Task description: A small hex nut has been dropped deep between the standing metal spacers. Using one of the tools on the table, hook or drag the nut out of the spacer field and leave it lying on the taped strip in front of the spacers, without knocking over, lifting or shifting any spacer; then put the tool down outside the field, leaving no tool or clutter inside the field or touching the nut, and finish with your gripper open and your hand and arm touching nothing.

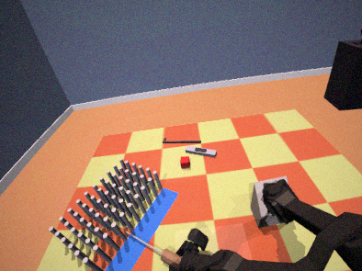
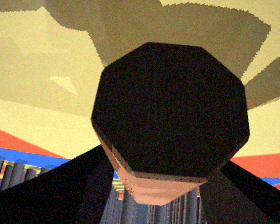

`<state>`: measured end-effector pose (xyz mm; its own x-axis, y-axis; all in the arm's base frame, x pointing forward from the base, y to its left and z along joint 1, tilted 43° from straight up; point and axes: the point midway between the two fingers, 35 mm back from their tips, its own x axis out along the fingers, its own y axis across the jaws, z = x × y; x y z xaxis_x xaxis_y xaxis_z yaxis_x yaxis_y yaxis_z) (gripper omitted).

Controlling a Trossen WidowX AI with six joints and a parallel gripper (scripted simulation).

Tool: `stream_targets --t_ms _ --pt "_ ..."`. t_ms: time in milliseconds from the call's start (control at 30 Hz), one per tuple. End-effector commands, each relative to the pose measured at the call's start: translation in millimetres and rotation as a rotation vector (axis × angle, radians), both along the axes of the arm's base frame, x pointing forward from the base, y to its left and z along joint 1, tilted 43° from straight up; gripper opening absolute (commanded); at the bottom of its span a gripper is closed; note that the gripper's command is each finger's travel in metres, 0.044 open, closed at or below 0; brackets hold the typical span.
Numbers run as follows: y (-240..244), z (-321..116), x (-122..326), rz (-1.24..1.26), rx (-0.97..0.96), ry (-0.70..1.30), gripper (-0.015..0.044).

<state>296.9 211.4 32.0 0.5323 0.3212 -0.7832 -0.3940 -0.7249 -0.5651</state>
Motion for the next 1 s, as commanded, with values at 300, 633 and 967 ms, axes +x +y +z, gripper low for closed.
stream_targets --t_ms 300,633,967 --pt "1.3 3.7 -11.2 -0.003 0.000 0.001 0.0000" --pt "2.9 6.4 -18.1 -0.003 0.001 0.001 0.0000" --pt "3.4 8.6 -22.1 -0.003 0.001 0.002 0.0000"
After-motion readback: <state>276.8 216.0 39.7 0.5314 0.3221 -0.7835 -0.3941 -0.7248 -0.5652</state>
